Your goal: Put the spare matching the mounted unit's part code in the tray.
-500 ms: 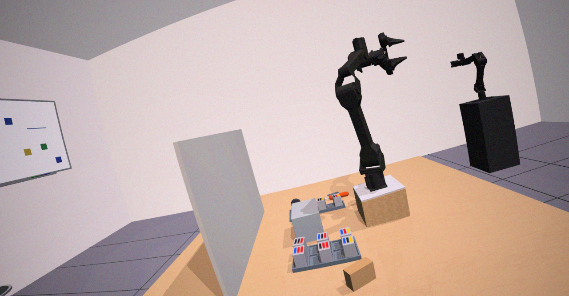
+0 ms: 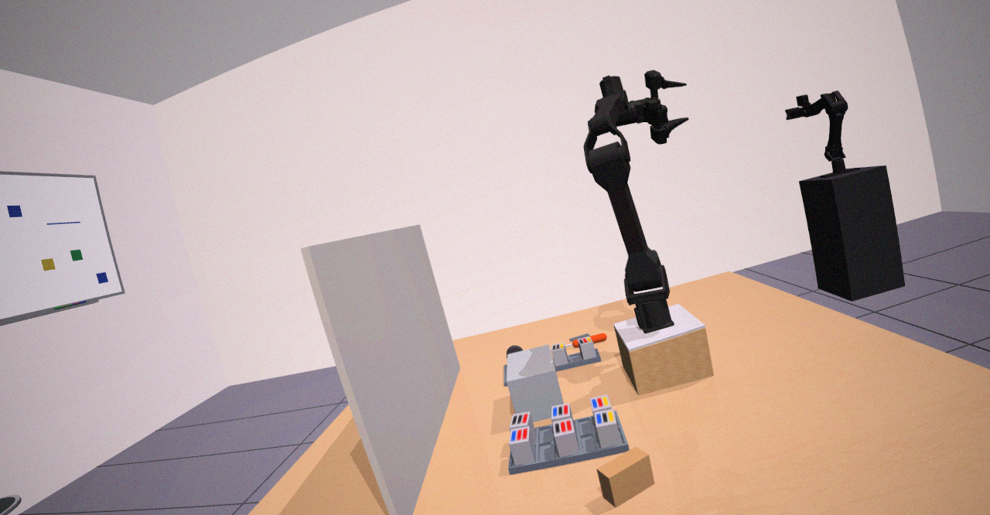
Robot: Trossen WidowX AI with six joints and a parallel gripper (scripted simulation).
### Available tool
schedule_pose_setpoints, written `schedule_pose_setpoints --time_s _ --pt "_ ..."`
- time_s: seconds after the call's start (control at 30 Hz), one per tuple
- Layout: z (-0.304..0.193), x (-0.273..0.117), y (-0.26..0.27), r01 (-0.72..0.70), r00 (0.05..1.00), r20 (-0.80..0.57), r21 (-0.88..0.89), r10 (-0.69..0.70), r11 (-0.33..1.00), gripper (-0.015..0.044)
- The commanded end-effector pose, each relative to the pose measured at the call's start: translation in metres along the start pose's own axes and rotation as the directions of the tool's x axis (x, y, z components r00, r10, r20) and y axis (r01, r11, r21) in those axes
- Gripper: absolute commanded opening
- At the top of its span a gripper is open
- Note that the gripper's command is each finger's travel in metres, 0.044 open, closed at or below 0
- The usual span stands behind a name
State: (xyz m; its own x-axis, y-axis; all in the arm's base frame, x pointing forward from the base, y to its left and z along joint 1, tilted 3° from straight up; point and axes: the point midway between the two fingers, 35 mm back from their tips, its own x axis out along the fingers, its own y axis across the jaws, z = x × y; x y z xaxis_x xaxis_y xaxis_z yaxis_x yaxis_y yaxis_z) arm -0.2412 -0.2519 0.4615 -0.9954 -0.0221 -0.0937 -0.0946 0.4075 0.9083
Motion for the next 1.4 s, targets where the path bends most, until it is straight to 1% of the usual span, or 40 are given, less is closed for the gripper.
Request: schedule_pose_setpoints --time_s 0.0,0.17,0.33,0.37,0.43,0.57,0.67,0.77,0.83,0.93,1.0,1.1,1.23,1.37 --pt "-0.037 -0.032 -0.042 0.092 0.979 -0.156 -0.245 -0.133 0.965 0.0440" --pt "-0.073 -0.091 -0.092 0.114 0.889 -0.343 -0.473 -0.302 0.874 0.0440" --pt "-0.091 -0.152 -0.132 0.029 0.766 -0.460 -0.673 -0.450 0.739 0.0440" --pt "-0.092 -0.159 -0.134 0.028 0.753 -0.475 -0.669 -0.456 0.743 0.0440" --pt "-0.095 -0.184 -0.141 0.017 0.701 -0.525 -0.665 -0.483 0.747 0.0440" --pt "-0.096 -0.230 -0.166 -0.114 0.591 -0.565 -0.766 -0.576 0.633 0.0440" --pt "-0.092 -0.264 -0.182 -0.232 0.507 -0.576 -0.808 -0.641 0.542 0.0440" --pt "-0.081 -0.311 -0.203 -0.408 0.391 -0.570 -0.811 -0.722 0.420 0.0440" --pt "-0.069 -0.343 -0.215 -0.532 0.310 -0.553 -0.775 -0.773 0.341 0.0440" --pt "-0.045 -0.390 -0.231 -0.707 0.194 -0.507 -0.666 -0.840 0.238 0.0440" --pt "-0.026 -0.419 -0.240 -0.808 0.122 -0.464 -0.560 -0.878 0.183 0.0440" --pt "0.007 -0.460 -0.247 -0.918 0.024 -0.393 -0.372 -0.919 0.135 0.0440" --pt "0.058 -0.508 -0.253 -0.991 -0.083 -0.276 -0.080 -0.958 0.108 0.0440" --pt "0.116 -0.546 -0.253 -0.965 -0.157 -0.142 0.232 -0.977 0.121 0.0440"
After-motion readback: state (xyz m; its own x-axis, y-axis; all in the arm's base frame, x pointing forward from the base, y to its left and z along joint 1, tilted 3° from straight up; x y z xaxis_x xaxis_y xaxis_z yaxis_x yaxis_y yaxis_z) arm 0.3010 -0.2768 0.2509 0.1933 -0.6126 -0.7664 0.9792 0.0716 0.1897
